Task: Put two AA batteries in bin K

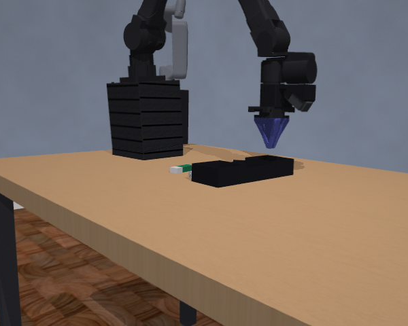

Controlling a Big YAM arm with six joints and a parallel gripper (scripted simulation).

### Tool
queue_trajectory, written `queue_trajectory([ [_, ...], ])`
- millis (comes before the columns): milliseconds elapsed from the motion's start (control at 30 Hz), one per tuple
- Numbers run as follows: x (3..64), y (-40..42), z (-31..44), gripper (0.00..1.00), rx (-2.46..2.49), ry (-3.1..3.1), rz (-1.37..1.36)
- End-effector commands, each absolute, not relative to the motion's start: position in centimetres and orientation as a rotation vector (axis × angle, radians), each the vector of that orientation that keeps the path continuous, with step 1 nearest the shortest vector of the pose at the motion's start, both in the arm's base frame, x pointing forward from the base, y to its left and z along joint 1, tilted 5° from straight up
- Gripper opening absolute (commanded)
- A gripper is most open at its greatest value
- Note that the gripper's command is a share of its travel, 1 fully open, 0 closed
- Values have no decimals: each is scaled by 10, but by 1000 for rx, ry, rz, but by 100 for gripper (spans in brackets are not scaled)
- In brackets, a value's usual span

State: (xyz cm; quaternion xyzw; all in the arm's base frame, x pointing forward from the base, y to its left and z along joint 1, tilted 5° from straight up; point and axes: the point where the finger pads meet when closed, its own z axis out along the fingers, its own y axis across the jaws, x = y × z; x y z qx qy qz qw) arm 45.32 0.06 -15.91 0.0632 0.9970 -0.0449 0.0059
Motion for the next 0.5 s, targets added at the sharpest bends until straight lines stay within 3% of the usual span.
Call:
queue_trajectory([
  [0, 477, 8, -134, 9, 201, 3072, -135],
  [467, 453, 8, -157, 9, 199, 3125, -148],
])
